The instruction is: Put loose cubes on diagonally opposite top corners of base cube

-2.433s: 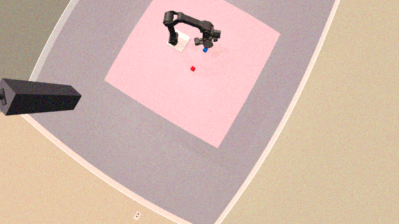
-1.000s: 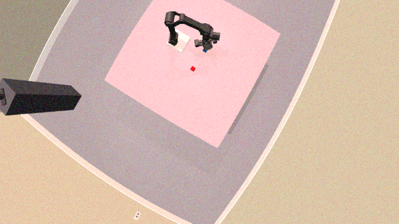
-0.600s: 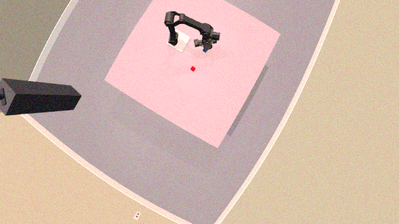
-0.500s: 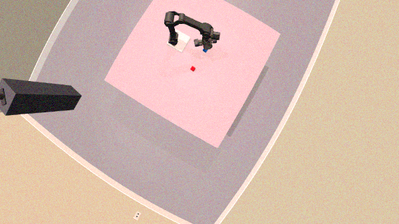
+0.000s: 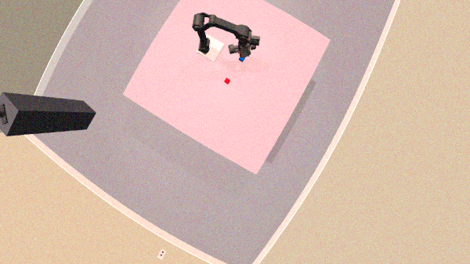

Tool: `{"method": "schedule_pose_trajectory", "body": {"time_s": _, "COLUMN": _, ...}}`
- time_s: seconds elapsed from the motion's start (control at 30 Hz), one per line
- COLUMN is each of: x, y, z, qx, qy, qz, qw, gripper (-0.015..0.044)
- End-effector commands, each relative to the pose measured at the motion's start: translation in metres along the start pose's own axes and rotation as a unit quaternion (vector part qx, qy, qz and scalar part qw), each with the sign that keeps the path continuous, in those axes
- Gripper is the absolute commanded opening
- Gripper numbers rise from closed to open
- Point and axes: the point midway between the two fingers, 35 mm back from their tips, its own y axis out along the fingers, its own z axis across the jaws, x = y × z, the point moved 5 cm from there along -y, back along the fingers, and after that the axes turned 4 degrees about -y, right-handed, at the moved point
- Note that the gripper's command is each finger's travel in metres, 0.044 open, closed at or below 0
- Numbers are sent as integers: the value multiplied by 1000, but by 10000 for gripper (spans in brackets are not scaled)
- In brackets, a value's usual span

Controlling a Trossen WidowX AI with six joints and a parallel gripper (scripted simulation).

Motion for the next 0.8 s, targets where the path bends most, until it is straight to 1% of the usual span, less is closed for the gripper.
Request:
{"method": "schedule_pose_trajectory", "body": {"time_s": 0.0, "x": 1, "y": -5, "z": 2, "qx": 6, "qy": 3, "qz": -3, "qw": 1000, "gripper": 205}}
{"method": "schedule_pose_trajectory", "body": {"time_s": 0.1, "x": 1, "y": -5, "z": 2, "qx": 6, "qy": 3, "qz": -3, "qw": 1000, "gripper": 205}}
{"method": "schedule_pose_trajectory", "body": {"time_s": 0.17, "x": 3, "y": -3, "z": -1, "qx": 2, "qy": -13, "qz": -1, "qw": 1000, "gripper": 258}}
{"method": "schedule_pose_trajectory", "body": {"time_s": 0.2, "x": 6, "y": -3, "z": -2, "qx": 2, "qy": -30, "qz": -1, "qw": 1000, "gripper": 265}}
{"method": "schedule_pose_trajectory", "body": {"time_s": 0.47, "x": 35, "y": -9, "z": -16, "qx": 1, "qy": -192, "qz": -1, "qw": 981, "gripper": 265}}
{"method": "schedule_pose_trajectory", "body": {"time_s": 0.77, "x": 67, "y": -16, "z": -36, "qx": 0, "qy": -369, "qz": -2, "qw": 930, "gripper": 265}}
